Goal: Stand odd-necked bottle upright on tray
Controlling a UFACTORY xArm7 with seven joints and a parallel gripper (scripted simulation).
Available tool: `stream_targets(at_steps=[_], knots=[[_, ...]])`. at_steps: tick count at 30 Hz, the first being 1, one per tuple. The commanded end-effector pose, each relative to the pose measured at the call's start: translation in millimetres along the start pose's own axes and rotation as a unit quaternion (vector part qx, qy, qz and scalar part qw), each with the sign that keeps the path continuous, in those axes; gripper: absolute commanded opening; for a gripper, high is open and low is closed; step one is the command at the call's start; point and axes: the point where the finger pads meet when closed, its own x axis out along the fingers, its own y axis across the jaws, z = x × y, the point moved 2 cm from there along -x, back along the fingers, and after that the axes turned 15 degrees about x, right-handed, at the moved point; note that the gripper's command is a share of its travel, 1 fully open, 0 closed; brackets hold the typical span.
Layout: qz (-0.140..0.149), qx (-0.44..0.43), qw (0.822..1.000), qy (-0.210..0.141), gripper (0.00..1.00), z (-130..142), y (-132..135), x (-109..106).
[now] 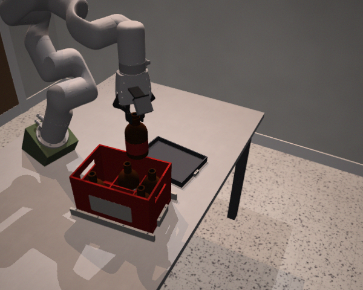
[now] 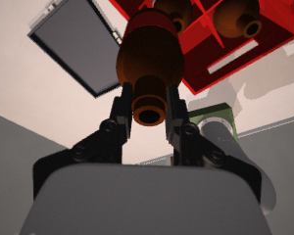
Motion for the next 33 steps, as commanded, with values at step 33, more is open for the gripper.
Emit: stream_targets(at_steps=[33], knots=[[-0.002,0.000,1.000,0.001,0.00,60.5,-50.2,-1.5]])
